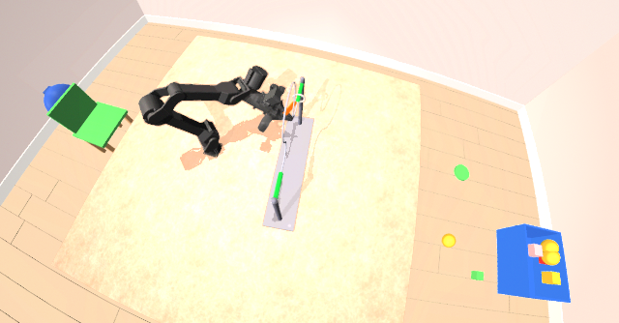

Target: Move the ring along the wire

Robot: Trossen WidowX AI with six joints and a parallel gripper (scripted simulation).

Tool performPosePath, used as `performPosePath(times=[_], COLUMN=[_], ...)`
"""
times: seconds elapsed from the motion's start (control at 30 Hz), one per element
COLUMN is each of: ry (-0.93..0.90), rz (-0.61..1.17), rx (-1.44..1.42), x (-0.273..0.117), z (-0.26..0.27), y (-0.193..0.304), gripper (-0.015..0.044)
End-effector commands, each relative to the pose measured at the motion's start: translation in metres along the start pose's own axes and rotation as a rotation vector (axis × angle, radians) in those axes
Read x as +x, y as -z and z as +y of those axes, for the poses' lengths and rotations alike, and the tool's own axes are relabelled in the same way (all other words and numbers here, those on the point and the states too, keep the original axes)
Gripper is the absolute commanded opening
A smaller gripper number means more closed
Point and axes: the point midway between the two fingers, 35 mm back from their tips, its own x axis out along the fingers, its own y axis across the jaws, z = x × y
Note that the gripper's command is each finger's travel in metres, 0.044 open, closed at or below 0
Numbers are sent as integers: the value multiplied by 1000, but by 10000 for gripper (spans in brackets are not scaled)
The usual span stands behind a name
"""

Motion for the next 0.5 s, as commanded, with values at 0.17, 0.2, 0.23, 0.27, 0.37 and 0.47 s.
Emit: performPosePath(times=[0.17,0.2,0.23,0.27,0.37,0.47], ry=[4,4,4,4,0,0], rz=[-2,-2,-2,-2,0,0], rx=[3,3,3,3,0,0], x=[0,0,0,0,0,0], z=[-1,-1,-1,-1,0,0], y=[0,0,0,0,0,0], gripper=[-150,-150,-150,-150,-97,-19])
